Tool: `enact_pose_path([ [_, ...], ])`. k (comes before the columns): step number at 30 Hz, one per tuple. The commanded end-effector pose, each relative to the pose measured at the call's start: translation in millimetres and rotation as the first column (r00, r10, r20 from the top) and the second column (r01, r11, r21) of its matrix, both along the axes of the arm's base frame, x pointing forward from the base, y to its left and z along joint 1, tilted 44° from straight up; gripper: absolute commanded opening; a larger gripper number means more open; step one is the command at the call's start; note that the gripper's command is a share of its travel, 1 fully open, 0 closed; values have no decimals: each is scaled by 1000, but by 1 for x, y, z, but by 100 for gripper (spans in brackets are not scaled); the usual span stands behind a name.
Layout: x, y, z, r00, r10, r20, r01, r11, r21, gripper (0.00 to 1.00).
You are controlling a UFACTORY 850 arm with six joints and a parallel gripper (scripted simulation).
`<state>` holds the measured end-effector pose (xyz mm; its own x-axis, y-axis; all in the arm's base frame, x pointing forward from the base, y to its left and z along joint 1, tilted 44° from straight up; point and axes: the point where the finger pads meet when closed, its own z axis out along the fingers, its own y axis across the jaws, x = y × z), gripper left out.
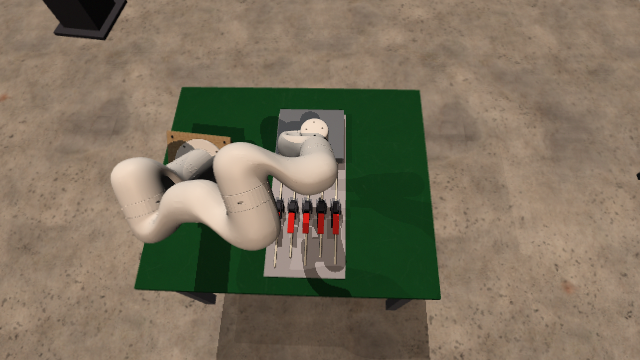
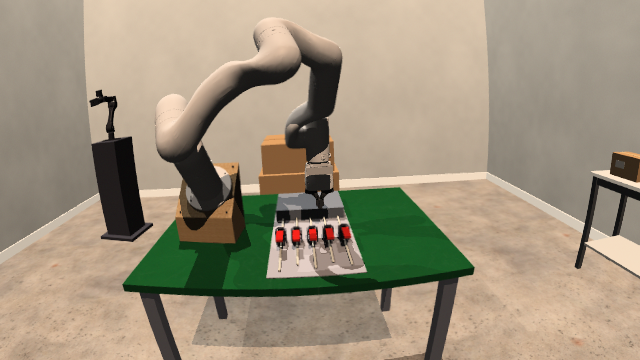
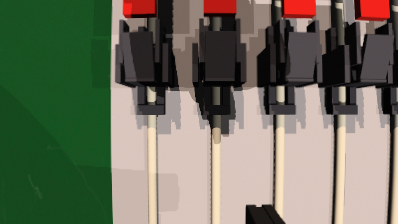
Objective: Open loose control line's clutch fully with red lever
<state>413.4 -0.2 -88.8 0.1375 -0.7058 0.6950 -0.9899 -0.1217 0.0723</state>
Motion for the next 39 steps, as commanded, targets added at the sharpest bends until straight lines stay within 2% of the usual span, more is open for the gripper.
enact_pose_path([
  [1,1,-6,-6,1000,0,1,0,1000,1,0],
  [22,4,-54,-55,1000,0,1,0,1000,1,0],
  [39,5,-57,-59,1000,0,1,0,1000,1,0],
])
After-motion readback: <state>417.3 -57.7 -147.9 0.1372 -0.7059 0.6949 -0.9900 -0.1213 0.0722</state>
